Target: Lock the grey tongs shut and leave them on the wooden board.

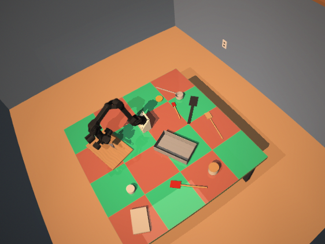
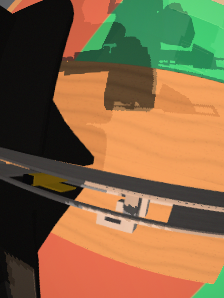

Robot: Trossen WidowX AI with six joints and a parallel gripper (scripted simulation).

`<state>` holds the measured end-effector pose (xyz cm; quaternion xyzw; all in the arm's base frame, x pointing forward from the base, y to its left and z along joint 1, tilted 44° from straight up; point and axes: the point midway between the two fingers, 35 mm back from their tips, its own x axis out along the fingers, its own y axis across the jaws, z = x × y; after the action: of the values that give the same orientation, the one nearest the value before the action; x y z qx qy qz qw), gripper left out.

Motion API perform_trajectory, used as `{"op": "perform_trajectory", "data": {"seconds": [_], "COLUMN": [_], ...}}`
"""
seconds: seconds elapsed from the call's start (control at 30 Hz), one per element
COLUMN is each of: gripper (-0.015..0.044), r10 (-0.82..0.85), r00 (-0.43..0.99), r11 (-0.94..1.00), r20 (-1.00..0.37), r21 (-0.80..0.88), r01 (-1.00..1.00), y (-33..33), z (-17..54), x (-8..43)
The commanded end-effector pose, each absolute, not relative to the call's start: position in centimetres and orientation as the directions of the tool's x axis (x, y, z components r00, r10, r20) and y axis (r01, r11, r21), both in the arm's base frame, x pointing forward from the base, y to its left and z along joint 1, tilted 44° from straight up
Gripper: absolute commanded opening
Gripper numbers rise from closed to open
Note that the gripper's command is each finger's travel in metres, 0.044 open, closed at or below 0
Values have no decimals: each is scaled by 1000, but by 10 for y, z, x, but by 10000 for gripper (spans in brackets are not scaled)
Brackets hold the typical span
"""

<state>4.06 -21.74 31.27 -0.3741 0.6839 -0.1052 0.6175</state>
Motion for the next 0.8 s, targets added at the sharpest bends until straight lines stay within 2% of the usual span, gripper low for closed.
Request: {"op": "perform_trajectory", "data": {"seconds": [0.0, 0.37, 0.77], "gripper": [-150, -150, -150], "r10": [-664, -723, -708], "r00": [42, 13, -10], "r11": [665, 576, 603], "r20": [-747, -691, -706], "r21": [-615, -613, -596], "r01": [-423, -542, -530], "y": [-211, -197, -197], "z": [316, 327, 321], "x": [31, 5, 4]}}
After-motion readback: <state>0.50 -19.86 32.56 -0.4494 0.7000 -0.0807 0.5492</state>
